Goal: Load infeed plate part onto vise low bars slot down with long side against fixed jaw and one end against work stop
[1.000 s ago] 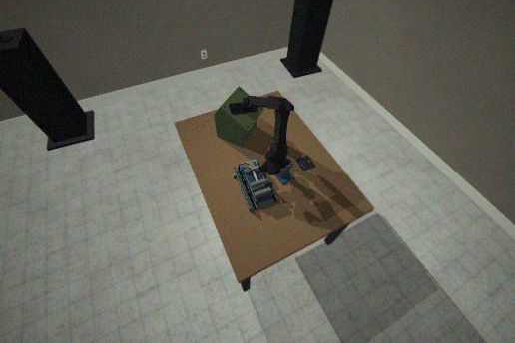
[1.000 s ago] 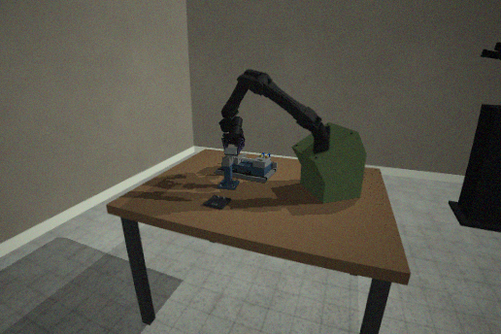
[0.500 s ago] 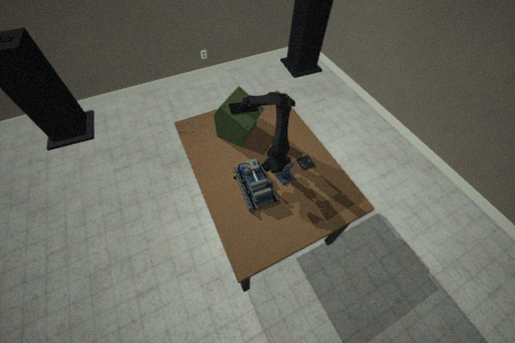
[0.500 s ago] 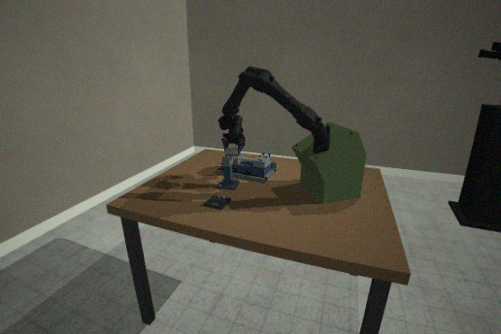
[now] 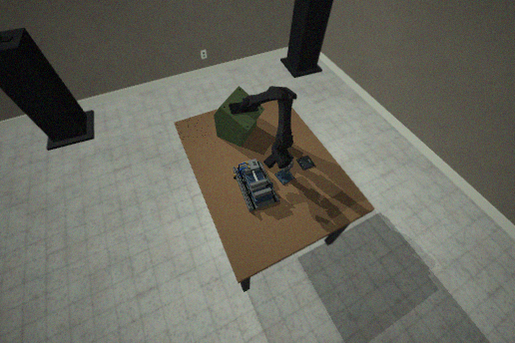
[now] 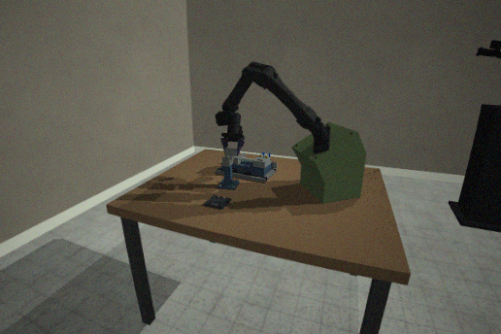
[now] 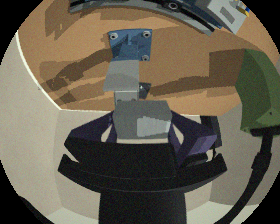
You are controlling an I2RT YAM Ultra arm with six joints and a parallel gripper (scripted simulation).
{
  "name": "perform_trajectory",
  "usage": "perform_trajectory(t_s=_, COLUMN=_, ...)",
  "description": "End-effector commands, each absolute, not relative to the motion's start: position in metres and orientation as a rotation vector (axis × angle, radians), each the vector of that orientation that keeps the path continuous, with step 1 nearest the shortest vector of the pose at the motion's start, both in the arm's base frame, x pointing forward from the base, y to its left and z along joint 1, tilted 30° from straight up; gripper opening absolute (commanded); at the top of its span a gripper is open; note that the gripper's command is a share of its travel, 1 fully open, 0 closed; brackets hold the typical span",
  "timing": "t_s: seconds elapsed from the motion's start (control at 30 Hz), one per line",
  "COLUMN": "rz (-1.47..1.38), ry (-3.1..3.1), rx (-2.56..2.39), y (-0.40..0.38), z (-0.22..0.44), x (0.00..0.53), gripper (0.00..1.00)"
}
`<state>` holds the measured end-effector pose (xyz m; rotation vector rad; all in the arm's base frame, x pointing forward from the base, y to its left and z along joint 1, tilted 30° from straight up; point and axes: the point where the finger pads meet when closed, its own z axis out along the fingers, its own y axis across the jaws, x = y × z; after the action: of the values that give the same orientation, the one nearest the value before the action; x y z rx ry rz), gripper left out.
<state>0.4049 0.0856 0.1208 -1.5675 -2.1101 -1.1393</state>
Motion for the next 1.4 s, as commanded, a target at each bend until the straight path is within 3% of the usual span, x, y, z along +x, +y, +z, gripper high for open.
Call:
perform_trajectory(t_s=0.0, rz=-1.153, ry=-2.139, rx=-1.651, y=0.0759, z=0.1311, x=0.4073, gripper=0.0)
perform_trajectory(t_s=1.37, rz=-0.885, ry=-2.36, rx=-2.018, y=0.0774, z=0.1317, x=0.407, gripper=0.0)
